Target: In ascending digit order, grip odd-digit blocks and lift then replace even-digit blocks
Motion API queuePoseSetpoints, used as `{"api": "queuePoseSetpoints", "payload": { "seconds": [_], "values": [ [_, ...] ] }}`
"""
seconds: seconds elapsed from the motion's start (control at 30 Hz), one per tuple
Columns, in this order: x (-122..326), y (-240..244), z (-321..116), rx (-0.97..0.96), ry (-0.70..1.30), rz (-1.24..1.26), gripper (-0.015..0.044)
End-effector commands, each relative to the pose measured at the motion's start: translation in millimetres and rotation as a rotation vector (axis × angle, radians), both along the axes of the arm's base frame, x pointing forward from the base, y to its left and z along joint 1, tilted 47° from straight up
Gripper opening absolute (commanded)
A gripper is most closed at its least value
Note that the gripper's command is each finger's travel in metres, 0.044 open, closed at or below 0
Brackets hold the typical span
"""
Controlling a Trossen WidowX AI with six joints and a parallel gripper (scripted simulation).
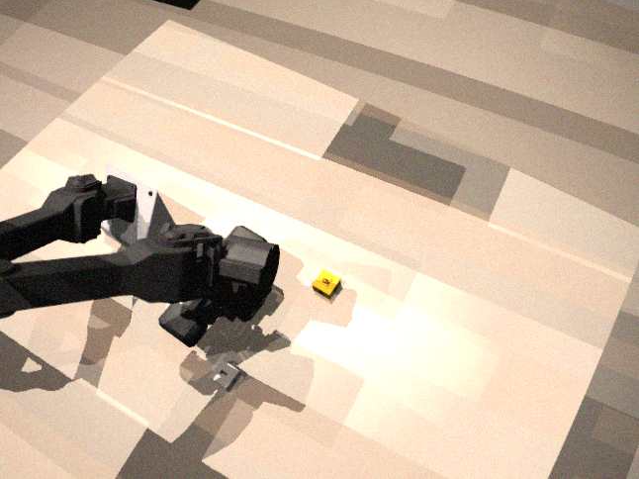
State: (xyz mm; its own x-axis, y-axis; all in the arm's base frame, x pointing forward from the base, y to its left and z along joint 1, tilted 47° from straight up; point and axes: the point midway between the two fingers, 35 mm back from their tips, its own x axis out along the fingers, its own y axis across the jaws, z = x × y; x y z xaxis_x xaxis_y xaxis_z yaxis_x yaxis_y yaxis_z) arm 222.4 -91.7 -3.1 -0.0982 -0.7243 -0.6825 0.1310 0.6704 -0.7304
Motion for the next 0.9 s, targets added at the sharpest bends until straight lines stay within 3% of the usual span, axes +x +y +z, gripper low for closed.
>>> {"api": "queuePoseSetpoints", "payload": {
  "seconds": [0.0, 0.87],
  "values": [
    [0.1, 0.9, 1.2, -0.004, 0.004, 0.004, 0.012],
    [1.4, 9.9, 9.6, -0.003, 0.004, 0.004, 0.012]
  ]
}}
